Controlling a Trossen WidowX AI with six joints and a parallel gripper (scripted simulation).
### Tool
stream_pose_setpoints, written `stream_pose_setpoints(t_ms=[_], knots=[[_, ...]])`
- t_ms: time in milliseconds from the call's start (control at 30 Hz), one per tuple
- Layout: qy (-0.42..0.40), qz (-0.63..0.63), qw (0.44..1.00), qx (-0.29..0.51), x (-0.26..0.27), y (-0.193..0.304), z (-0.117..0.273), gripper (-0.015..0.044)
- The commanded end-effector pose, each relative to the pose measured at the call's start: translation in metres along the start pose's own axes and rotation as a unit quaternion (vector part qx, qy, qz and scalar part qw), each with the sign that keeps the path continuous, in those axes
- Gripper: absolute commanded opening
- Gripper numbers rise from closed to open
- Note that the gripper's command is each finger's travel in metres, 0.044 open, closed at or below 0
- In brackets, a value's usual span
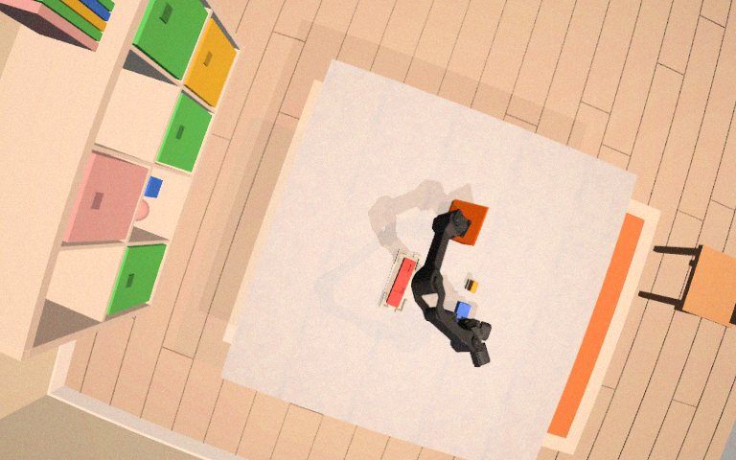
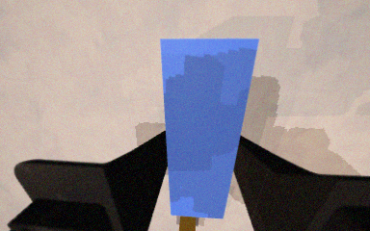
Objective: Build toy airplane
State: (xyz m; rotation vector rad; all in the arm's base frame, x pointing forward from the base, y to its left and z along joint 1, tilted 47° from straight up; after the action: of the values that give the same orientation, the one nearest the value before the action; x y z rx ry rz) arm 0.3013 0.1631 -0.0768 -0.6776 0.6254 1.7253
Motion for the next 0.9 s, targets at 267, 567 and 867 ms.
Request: stream_pose_setpoints(t_ms=[267, 567, 867], knots=[[-0.012, -0.021, 0.999, -0.021, -0.003, -0.012, 0.033, 0.0000], [-0.011, -0.012, 1.000, -0.014, 0.000, -0.011, 0.060, 0.0000], [-0.007, -0.004, 1.000, -0.007, 0.002, -0.007, 0.088, 0.0000]])
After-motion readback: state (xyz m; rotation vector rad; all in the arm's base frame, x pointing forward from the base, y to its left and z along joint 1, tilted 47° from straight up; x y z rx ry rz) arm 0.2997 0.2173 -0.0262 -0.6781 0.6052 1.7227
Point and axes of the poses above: the point midway between the two fingers, 35 mm back from their tips, its own z axis back along the fingers, its own x axis across the jaws, y = z × x, the point moved 6 cm from there along z, back along the fingers, and after that the axes turned 4 degrees about z, right-handed, at the moved point
